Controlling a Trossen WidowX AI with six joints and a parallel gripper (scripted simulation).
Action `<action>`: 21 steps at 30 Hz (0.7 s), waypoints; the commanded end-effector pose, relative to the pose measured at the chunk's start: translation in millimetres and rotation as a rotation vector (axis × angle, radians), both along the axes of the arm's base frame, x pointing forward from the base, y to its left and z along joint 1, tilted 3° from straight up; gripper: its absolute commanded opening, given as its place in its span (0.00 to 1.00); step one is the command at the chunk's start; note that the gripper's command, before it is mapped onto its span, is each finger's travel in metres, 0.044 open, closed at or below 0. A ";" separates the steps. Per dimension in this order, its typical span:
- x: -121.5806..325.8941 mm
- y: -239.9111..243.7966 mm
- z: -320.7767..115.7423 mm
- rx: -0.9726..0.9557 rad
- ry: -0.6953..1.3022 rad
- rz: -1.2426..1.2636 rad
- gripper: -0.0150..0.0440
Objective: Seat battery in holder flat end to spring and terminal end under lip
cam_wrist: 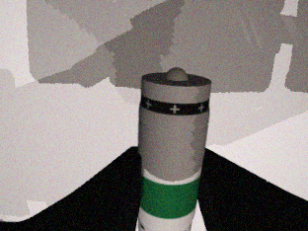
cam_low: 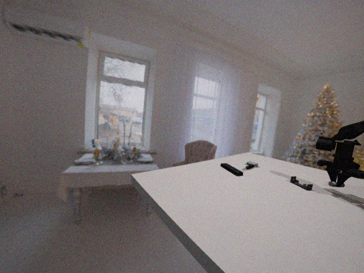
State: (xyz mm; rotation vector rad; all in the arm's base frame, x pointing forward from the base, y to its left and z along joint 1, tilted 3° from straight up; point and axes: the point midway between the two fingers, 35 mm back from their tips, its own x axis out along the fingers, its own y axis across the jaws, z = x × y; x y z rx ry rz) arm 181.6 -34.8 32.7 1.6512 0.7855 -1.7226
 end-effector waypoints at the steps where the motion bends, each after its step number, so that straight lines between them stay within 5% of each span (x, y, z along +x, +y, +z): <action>1: 7.6 -0.2 7.3 -0.003 -0.009 0.074 0.38; 21: 85.9 16.9 27.4 0.021 0.029 1.142 0.38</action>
